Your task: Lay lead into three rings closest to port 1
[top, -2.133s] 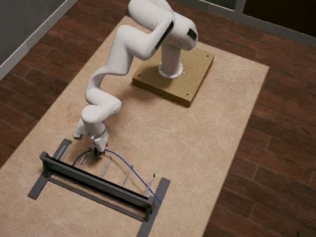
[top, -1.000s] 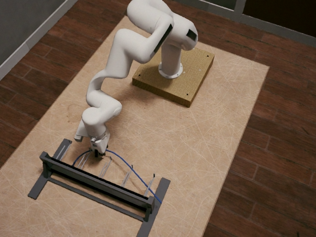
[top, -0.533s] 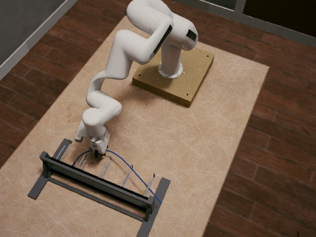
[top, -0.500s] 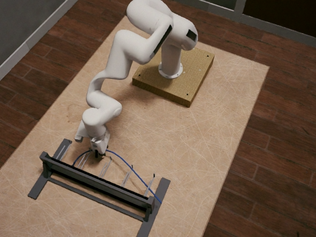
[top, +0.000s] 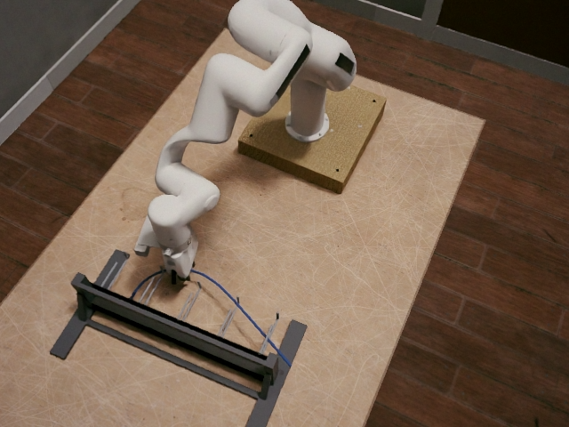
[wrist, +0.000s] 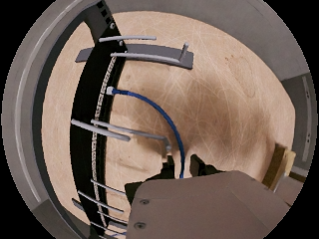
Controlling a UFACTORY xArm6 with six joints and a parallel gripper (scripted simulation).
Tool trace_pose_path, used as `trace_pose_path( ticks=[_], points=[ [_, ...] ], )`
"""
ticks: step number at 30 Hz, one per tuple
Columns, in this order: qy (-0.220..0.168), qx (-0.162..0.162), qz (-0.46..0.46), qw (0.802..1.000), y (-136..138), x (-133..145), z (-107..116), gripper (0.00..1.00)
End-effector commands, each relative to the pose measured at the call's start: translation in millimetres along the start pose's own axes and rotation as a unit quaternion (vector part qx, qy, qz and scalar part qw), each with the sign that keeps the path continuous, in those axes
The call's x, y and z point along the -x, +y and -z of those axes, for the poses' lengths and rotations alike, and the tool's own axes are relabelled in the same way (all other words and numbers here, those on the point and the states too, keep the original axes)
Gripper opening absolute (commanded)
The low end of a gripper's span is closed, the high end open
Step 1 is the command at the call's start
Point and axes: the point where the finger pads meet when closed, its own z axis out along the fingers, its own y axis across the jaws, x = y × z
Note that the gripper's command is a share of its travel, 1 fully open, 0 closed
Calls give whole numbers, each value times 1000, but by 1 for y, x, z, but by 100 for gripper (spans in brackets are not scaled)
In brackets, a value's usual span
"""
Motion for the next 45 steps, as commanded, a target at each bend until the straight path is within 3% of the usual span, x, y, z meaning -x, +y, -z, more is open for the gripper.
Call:
trace_pose_path(
  ticks=[1, 2, 45],
  points=[
    [1, -2, 0, 1000, -2, -1, 2, 33],
    [1, -2, 0, 1000, -2, -1, 2, 0],
    [1, -2, 0, 1000, -2, -1, 2, 0]
  ],
)
